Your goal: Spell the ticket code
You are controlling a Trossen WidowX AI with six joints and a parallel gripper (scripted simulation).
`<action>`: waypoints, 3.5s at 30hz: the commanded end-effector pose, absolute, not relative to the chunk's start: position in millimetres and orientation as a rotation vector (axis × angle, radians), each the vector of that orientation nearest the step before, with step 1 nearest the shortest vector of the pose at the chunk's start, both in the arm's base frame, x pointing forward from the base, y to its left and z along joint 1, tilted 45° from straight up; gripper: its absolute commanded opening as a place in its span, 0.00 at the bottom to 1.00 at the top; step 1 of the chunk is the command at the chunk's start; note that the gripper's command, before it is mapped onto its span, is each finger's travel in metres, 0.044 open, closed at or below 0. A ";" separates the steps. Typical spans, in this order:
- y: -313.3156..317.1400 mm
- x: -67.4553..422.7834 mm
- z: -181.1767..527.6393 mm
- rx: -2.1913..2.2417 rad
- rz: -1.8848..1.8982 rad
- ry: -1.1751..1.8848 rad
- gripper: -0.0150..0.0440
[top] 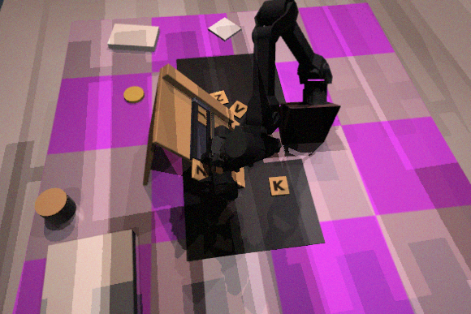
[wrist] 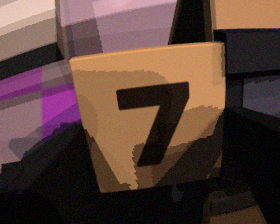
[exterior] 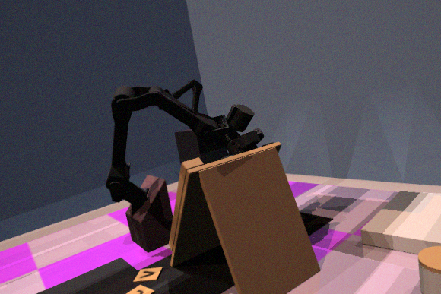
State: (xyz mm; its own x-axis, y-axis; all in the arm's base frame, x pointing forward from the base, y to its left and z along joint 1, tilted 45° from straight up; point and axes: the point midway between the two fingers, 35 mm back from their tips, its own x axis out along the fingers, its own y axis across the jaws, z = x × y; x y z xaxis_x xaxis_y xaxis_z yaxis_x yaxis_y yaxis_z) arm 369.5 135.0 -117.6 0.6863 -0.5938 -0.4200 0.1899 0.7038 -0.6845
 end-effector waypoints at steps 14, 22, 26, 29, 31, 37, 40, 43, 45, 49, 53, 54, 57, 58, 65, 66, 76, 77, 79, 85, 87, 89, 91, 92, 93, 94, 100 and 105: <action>127.9 366.9 -112.3 -0.657 -0.472 0.686 0.25; 124.9 366.2 -109.5 -0.658 -0.472 0.686 0.25; 123.4 365.7 -108.0 -0.658 -0.472 0.686 0.25; 122.2 365.4 -106.9 -0.658 -0.472 0.686 0.25; 121.4 365.2 -106.2 -0.658 -0.472 0.686 0.25; 119.2 364.6 -104.1 -0.658 -0.472 0.686 0.25; 118.1 364.3 -103.0 -0.658 -0.472 0.686 0.25; 116.9 364.0 -101.8 -0.658 -0.472 0.686 0.25; 116.1 363.8 -101.1 -0.659 -0.472 0.686 0.25; 114.6 363.4 -99.7 -0.659 -0.472 0.686 0.25; 113.2 363.0 -98.3 -0.659 -0.472 0.686 0.25; 112.8 362.9 -97.9 -0.659 -0.472 0.686 0.25; 111.8 362.7 -96.9 -0.659 -0.472 0.686 0.25; 111.4 362.6 -96.6 -0.659 -0.472 0.686 0.25; 108.9 361.9 -94.2 -0.659 -0.472 0.686 0.25; 108.6 361.8 -93.9 -0.659 -0.472 0.686 0.25; 104.8 360.8 -90.3 -0.660 -0.472 0.686 0.25; 104.4 360.7 -89.9 -0.660 -0.472 0.686 0.25; 103.6 360.5 -89.1 -0.660 -0.472 0.686 0.25; 102.9 360.6 -88.0 -0.660 -0.472 0.686 0.25; 102.6 360.6 -87.5 -0.660 -0.472 0.686 0.25; 102.0 360.6 -86.8 -0.660 -0.472 0.686 0.25; 101.3 360.5 -86.0 -0.660 -0.472 0.686 0.25; 100.9 360.4 -85.5 -0.660 -0.472 0.686 0.25; 100.4 360.4 -85.0 -0.660 -0.473 0.686 0.25; 100.0 360.3 -84.6 -0.660 -0.473 0.686 0.25; 97.3 359.6 -82.0 -0.660 -0.473 0.686 0.25; 95.1 358.9 -80.1 -0.661 -0.473 0.686 0.25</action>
State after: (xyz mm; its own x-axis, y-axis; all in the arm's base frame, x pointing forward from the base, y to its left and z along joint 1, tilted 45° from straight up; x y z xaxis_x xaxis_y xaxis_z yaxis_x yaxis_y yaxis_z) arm 360.1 96.9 -80.7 0.6850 -0.5956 -0.4196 0.1881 0.7010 -0.6879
